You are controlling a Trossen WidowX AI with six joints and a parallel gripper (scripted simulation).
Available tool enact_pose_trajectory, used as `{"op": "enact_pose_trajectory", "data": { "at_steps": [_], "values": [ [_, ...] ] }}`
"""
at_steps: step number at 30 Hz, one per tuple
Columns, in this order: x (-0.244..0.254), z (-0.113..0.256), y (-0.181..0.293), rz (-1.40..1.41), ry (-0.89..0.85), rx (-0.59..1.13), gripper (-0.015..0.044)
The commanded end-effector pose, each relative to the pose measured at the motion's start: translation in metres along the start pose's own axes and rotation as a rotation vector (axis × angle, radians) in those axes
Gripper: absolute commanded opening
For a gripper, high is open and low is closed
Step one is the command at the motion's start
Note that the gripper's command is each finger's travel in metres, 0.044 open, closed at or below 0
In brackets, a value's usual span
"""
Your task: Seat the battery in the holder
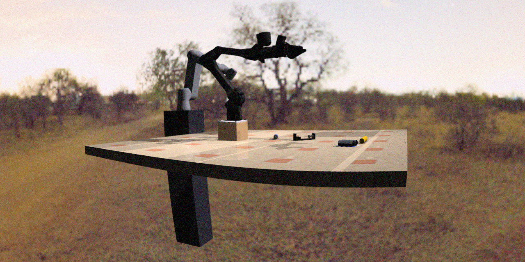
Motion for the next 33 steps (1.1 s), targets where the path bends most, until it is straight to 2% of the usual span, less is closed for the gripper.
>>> {"op": "enact_pose_trajectory", "data": {
  "at_steps": [1,4,7,15,21,25,33],
  "values": [
    [0.001,-0.001,0.004,0.015,-0.004,0.019,0.0374],
    [0.02,-0.013,0.066,0.237,-0.092,0.282,0.0295],
    [0.031,-0.013,0.102,0.371,-0.169,0.425,0.0227],
    [0.064,0.024,0.21,0.852,-0.583,0.859,0.0227],
    [0.075,0.079,0.267,1.185,-1.027,1.1,0.0227],
    [0.074,0.116,0.289,1.353,-1.344,1.204,0.0227],
    [0.074,0.118,0.289,1.359,-1.358,1.207,0.0227]
  ]
}}
Point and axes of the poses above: the point midway between the two fingers, 35 mm back from their tips, its own z axis back along the fingers, its own x axis across the jaws, y = z × x, the point moved 4 cm from there along z, back along the fingers, and after that the axes turned 3 degrees about -z, right-handed, at the moved point
